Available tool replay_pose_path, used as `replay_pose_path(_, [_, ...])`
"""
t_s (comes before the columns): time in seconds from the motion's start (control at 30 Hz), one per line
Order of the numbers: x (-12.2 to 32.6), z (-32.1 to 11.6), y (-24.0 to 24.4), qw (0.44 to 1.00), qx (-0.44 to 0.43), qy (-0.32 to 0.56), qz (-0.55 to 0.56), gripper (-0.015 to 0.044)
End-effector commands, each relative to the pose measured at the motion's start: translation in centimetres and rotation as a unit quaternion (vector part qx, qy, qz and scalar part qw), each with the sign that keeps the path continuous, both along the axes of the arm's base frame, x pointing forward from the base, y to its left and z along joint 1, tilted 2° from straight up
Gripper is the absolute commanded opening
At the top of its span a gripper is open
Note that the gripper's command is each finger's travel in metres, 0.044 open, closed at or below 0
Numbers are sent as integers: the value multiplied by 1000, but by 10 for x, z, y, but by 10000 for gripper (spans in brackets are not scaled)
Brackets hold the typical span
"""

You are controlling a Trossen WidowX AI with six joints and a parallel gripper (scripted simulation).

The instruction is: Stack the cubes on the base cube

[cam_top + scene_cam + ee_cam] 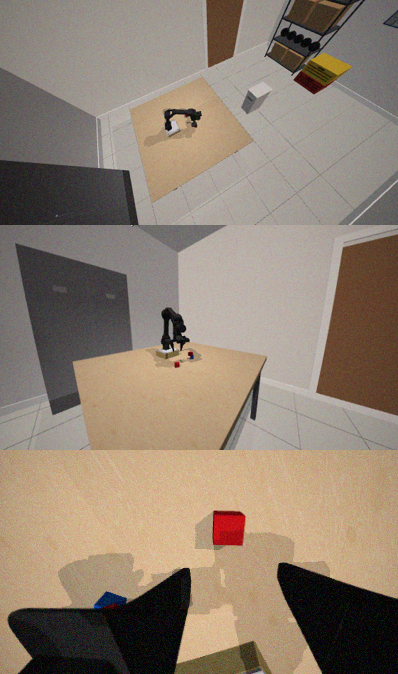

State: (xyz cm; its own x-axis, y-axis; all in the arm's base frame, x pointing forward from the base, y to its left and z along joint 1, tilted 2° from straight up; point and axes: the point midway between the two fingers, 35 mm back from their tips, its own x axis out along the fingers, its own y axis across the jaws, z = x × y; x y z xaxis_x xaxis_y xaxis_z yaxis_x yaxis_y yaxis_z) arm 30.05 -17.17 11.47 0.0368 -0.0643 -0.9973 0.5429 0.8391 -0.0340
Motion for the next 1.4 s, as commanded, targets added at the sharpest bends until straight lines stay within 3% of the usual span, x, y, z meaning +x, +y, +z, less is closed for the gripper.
replay_pose_path(0.0, [-2, 4, -7, 999, 4, -4, -47, 265])
replay_pose_path(0.17, [-1, -2, -7, 999, 4, -4, -47, 265])
replay_pose_path(0.4, [1, -57, -10, 999, 4, -4, -47, 265])
replay_pose_path(1.37, [2, -105, -13, 999, 4, -4, -47, 265])
